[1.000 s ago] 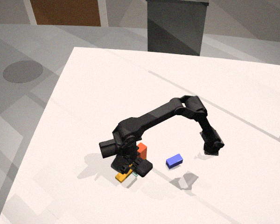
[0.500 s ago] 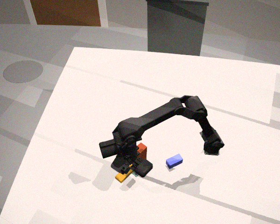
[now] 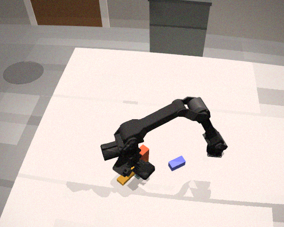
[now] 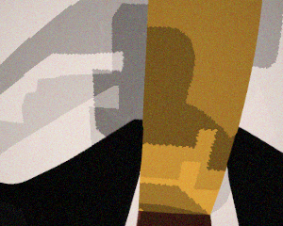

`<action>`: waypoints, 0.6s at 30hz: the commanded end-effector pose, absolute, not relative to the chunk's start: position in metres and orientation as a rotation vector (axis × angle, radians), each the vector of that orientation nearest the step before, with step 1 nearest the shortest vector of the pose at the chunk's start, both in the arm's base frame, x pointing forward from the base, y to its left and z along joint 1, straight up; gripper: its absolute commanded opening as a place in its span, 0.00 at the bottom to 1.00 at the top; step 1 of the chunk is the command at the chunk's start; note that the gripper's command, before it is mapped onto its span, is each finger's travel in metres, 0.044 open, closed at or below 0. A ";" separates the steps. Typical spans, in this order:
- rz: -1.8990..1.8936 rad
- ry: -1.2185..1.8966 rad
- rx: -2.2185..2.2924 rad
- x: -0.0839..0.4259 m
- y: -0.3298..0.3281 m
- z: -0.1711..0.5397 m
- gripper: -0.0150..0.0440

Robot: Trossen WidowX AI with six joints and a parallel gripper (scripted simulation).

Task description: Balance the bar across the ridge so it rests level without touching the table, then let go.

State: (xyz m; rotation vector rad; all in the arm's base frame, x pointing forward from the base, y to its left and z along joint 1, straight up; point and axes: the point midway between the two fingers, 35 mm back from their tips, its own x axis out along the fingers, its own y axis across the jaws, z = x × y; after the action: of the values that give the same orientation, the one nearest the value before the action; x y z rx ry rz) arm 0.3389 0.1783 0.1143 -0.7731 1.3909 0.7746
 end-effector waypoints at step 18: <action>0.770 1.393 -0.771 0.339 0.178 0.112 0.25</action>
State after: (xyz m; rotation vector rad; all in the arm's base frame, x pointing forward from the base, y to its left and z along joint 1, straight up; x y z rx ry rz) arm 0.3389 0.1782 0.1128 -0.7729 1.3908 0.7744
